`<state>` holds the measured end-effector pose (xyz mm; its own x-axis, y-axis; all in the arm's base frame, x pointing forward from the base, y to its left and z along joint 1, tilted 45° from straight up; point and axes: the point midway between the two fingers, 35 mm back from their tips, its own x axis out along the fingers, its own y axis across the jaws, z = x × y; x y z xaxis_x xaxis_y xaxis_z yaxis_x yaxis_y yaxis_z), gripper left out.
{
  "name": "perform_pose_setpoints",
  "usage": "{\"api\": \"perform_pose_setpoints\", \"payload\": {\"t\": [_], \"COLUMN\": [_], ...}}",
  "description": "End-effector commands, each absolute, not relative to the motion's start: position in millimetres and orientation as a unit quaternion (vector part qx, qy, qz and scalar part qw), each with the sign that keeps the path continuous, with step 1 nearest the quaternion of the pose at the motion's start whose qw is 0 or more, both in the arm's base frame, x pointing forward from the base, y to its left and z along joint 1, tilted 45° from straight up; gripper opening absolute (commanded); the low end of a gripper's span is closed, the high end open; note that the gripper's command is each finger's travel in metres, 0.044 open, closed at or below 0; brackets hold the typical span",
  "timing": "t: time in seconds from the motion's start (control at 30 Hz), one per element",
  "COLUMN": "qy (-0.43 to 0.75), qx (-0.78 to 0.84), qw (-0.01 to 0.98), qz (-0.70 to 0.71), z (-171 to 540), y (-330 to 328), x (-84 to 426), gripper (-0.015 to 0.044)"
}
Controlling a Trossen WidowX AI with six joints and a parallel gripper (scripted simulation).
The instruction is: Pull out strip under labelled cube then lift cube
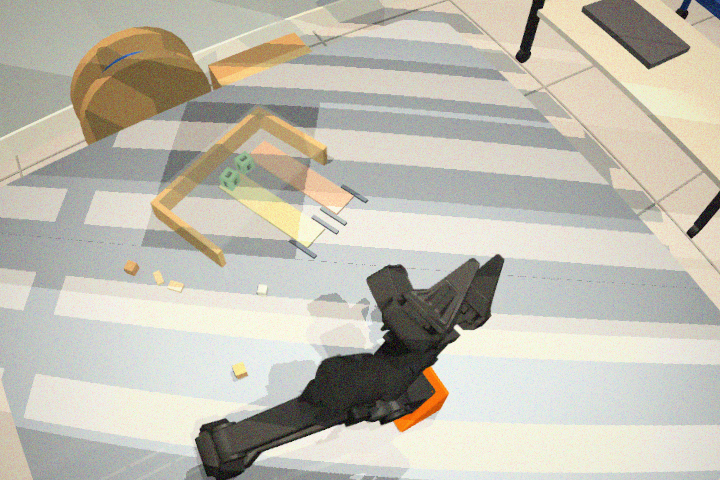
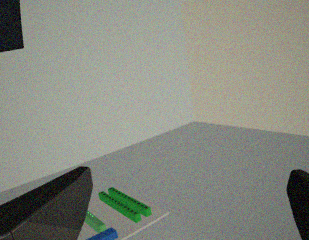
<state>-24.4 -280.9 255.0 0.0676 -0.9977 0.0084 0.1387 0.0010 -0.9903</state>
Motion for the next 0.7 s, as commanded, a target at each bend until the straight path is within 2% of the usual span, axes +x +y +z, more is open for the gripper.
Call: {"api": "perform_pose_setpoints", "payload": {"t": [0.0, 0.17, 0.37, 0.5, 0.67], "qy": [0.442, 0.342, 0.24, 0.206, 0.202], "qx": [-0.48, -0.406, -0.234, -0.09, 0.101], "qw": [0.556, 0.723, 0.894, 0.956, 0.973], "qz": [-0.515, -0.442, -0.298, -0.189, -0.052], "z": [254, 228, 193, 170, 148], "y": [-282, -294, -279, -252, -202], "x": [-22, 45, 140, 197, 254], "gripper": [0.04, 0.04, 0.04, 0.04, 0.04]}}
